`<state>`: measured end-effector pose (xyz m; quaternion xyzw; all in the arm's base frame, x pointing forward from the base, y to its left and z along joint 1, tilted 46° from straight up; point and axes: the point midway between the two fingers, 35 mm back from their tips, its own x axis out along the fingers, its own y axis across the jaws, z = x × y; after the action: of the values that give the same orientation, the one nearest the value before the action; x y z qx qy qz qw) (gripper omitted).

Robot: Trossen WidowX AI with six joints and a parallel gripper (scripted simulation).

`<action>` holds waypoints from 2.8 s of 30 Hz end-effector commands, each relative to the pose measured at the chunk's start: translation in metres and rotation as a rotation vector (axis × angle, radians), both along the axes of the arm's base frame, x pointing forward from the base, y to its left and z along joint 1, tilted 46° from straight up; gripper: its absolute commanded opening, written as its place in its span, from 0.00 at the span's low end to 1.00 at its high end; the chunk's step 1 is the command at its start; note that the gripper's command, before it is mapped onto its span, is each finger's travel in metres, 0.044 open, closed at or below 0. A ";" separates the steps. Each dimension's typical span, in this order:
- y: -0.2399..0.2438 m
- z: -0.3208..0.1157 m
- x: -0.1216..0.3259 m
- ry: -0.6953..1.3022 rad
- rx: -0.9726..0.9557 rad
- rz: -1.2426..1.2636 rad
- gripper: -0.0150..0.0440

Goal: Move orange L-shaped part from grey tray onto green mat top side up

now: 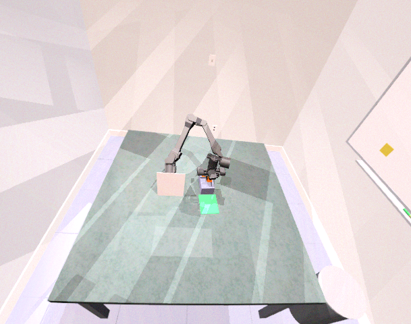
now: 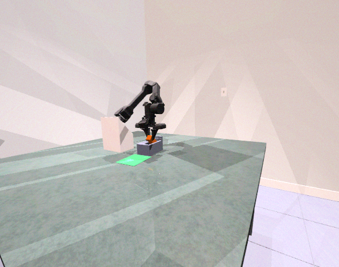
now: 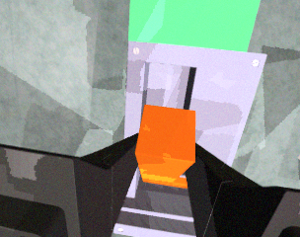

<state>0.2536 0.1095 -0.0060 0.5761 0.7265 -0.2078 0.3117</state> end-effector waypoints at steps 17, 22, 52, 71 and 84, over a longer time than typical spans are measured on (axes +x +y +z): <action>-0.023 0.023 0.007 -0.009 -0.001 0.000 0.25; -0.028 0.028 0.008 -0.009 -0.002 0.000 0.25; -0.054 0.054 0.012 -0.008 -0.003 0.000 0.25; -0.102 -0.002 0.020 -0.010 -0.006 0.000 0.25; -0.140 -0.041 0.028 -0.012 -0.009 0.000 0.25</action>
<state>0.2785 -0.0195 -0.0358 0.5777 0.7239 -0.2077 0.3148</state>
